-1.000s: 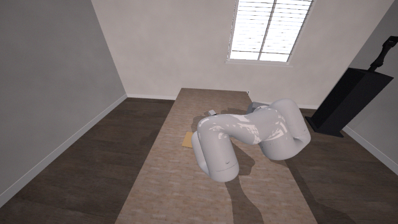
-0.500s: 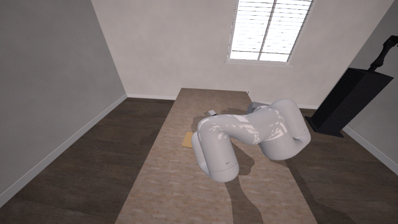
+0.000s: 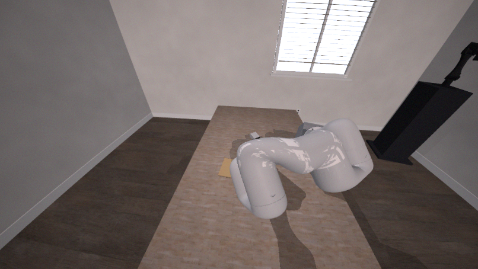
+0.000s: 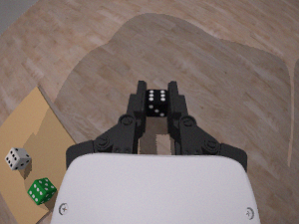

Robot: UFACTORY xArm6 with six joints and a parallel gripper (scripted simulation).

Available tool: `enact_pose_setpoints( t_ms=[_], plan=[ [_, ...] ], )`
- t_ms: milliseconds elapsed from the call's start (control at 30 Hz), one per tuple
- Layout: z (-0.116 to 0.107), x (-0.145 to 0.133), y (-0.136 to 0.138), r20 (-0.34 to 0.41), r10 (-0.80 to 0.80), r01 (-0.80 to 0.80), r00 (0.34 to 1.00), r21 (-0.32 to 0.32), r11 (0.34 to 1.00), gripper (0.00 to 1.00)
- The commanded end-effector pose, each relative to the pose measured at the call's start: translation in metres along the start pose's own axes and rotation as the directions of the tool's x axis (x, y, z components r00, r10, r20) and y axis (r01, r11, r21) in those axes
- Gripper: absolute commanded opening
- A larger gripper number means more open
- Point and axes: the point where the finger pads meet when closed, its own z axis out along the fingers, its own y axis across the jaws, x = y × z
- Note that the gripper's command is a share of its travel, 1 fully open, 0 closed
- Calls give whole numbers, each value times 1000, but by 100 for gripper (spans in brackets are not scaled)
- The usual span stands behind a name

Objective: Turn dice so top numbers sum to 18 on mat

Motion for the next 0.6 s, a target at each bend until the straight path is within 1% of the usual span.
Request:
enact_pose_setpoints(
  t_ms=[0, 567],
  plan=[
    [0, 1, 0, -1, 0, 0, 1000, -1, 1000, 15],
    [2, -4, 0, -1, 0, 0, 1000, -1, 1000, 15]
  ],
)
